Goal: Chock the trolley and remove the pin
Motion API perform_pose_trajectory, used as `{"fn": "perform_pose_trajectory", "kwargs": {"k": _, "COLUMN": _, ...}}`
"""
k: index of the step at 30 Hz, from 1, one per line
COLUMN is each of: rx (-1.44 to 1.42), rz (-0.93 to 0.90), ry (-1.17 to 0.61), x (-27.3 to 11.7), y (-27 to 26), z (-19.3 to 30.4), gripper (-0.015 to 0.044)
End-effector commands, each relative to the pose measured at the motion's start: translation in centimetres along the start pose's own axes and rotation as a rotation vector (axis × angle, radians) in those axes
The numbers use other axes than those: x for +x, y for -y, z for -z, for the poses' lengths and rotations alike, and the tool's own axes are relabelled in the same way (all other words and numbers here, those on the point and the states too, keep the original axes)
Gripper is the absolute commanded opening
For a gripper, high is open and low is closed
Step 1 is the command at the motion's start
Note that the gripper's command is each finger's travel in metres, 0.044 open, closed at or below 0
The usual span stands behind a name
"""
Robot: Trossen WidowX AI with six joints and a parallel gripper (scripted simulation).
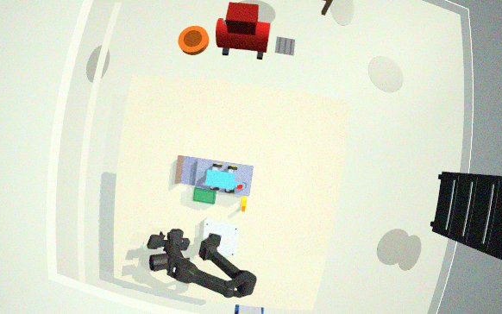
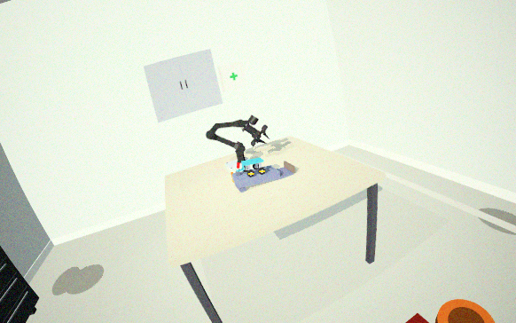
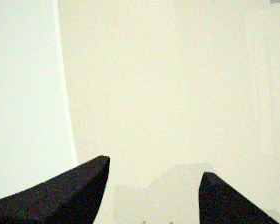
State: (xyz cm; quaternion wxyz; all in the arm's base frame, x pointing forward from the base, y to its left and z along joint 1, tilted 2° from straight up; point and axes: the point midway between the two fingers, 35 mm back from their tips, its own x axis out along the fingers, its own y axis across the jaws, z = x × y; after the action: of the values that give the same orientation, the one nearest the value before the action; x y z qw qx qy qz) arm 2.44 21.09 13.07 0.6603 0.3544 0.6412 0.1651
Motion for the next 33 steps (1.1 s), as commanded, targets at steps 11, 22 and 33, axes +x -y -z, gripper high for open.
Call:
{"fn": "perform_pose_trajectory", "kwargs": {"k": 11, "rx": 0.114, "rz": 0.123, "ry": 0.225, "x": -0.1, "y": -0.2, "z": -7.3, "gripper": 0.019}}
{"fn": "perform_pose_trajectory", "kwargs": {"k": 22, "rx": 0.229, "rz": 0.236, "ry": 0.362, "x": -1.3, "y": 1.0, "z": -12.8, "gripper": 0.019}}
{"fn": "perform_pose_trajectory", "kwargs": {"k": 33, "rx": 0.365, "rz": 0.351, "ry": 0.462, "x": -3.4, "y": 3.2, "z": -17.8, "gripper": 0.019}}
